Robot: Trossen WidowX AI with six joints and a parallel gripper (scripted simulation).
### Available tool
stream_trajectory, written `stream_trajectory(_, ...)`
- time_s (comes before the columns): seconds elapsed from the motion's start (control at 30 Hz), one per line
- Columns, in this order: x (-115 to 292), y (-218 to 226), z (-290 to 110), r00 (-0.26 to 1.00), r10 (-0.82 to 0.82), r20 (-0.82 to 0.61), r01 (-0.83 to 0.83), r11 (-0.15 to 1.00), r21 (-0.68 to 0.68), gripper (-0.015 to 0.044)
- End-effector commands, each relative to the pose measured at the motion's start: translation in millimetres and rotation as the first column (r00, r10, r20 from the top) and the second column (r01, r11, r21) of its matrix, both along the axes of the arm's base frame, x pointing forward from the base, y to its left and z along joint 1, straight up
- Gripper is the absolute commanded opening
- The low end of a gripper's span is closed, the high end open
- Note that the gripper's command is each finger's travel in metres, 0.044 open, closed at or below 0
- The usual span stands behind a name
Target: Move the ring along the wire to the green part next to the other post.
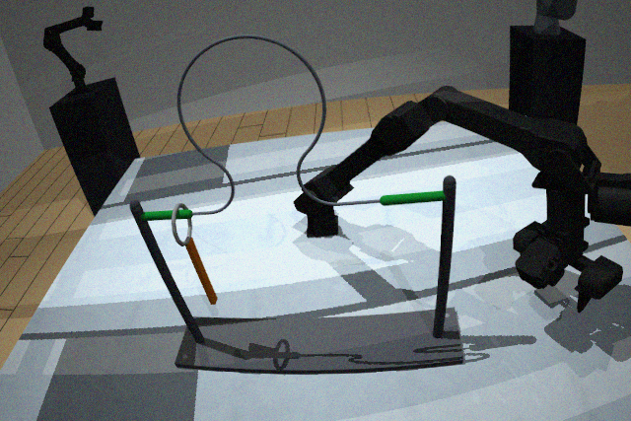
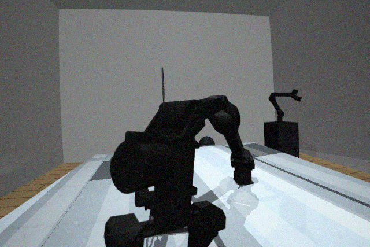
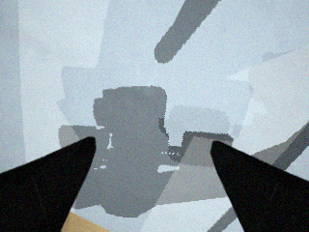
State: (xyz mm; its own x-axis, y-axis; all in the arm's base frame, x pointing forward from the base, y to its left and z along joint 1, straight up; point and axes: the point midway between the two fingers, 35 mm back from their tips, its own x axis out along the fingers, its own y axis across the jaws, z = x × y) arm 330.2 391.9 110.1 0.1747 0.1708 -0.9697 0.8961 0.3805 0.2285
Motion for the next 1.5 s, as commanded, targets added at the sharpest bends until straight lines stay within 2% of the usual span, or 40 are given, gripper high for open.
stream_trajectory(0.0,0.0,-0.1,0.1,1.0,0.002,0.0,-0.002,1.0,0.0,0.0374)
stream_trajectory(0.27,0.1,-7.1,8.8,0.993,0.111,0.038,-0.112,0.994,0.018,0.0164)
stream_trajectory(0.83,-5.8,-32.3,28.8,0.895,0.408,0.179,-0.418,0.908,0.022,0.016)
stream_trajectory(1.47,-23.5,-68.8,40.8,0.639,0.68,0.359,-0.704,0.705,-0.082,0.016)
